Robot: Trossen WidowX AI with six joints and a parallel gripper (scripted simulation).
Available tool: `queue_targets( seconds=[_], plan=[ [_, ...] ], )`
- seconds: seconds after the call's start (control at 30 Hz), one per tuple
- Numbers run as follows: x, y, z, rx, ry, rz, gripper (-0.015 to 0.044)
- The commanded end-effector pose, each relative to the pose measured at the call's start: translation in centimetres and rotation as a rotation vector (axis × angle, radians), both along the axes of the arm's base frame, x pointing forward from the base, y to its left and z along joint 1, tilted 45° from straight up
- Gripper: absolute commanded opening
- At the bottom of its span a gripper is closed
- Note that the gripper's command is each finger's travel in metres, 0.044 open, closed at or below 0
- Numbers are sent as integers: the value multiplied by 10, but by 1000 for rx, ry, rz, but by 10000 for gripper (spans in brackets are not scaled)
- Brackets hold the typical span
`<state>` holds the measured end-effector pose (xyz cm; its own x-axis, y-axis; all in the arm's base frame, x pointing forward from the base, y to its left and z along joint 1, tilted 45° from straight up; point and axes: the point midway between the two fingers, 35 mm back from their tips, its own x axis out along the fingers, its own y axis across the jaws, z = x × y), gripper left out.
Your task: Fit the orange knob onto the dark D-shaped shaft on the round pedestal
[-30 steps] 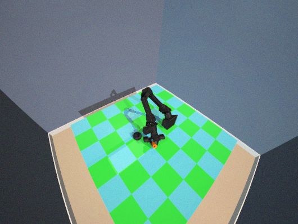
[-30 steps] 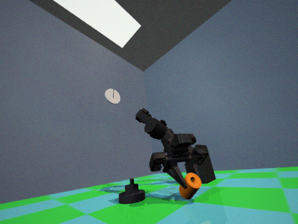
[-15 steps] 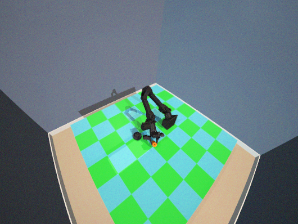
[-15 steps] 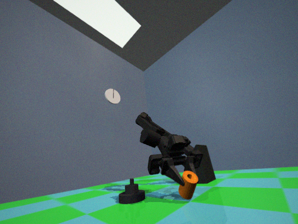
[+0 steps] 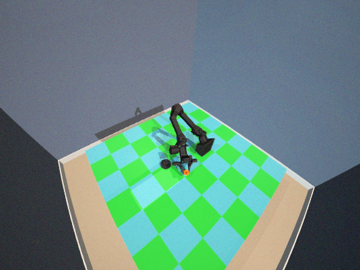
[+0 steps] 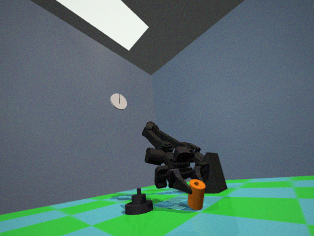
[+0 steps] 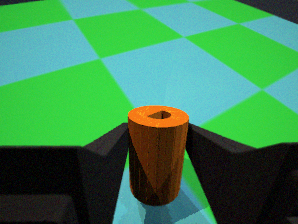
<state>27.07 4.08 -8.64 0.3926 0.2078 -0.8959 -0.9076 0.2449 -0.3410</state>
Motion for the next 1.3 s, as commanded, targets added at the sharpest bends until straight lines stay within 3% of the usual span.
queue_targets(
  seconds=[0.0,0.53,0.7,0.8,1.27],
  plan=[
    [-4,-4,2,61,-17,25,181],
    [-11,-20,6,307,-81,120,181],
    [-11,-19,7,256,-68,100,181],
    [-10,-18,6,270,-72,107,260],
    [-10,-18,6,270,-72,107,260]
  ],
)
